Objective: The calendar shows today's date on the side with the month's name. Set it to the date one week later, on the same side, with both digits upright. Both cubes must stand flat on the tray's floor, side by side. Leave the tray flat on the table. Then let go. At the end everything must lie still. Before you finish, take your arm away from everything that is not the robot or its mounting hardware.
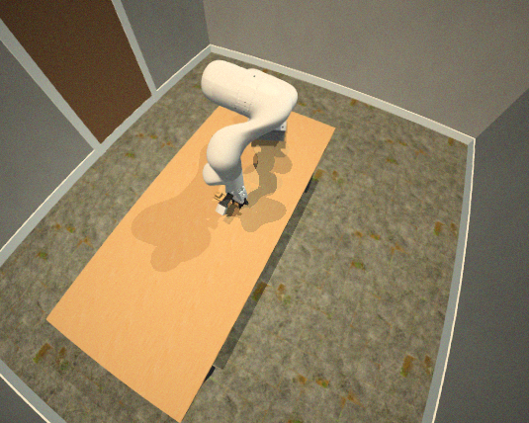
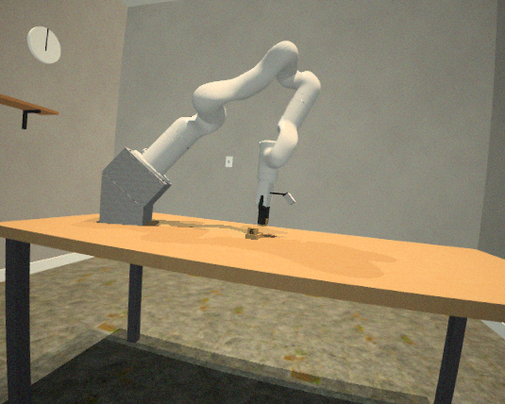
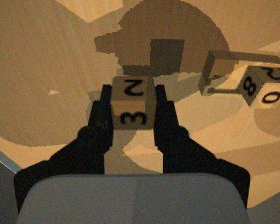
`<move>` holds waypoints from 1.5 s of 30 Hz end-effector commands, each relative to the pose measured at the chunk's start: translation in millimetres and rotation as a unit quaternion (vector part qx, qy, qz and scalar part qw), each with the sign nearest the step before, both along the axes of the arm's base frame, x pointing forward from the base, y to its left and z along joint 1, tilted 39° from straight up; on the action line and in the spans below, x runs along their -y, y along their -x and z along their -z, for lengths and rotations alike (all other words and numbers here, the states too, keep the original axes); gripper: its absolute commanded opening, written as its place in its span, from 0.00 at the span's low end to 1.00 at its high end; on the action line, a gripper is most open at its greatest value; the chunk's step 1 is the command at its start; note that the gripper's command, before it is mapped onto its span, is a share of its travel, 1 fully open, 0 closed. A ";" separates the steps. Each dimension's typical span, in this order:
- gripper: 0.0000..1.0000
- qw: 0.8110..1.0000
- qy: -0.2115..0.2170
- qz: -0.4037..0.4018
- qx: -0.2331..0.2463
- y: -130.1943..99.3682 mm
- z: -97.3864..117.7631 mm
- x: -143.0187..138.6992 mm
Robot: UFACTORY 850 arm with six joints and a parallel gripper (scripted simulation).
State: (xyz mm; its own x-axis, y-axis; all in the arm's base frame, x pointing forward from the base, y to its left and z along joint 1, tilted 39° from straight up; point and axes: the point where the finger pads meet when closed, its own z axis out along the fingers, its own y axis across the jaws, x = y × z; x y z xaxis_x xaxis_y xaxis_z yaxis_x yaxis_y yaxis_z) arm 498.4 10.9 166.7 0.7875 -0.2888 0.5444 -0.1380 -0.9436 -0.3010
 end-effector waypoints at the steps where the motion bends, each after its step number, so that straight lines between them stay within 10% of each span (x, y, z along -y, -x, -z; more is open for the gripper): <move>1: 0.29 1.000 0.001 0.001 0.003 -13.0 13.6 -3.2; 45: 0.29 1.000 0.001 0.001 0.003 -18.3 20.5 -4.7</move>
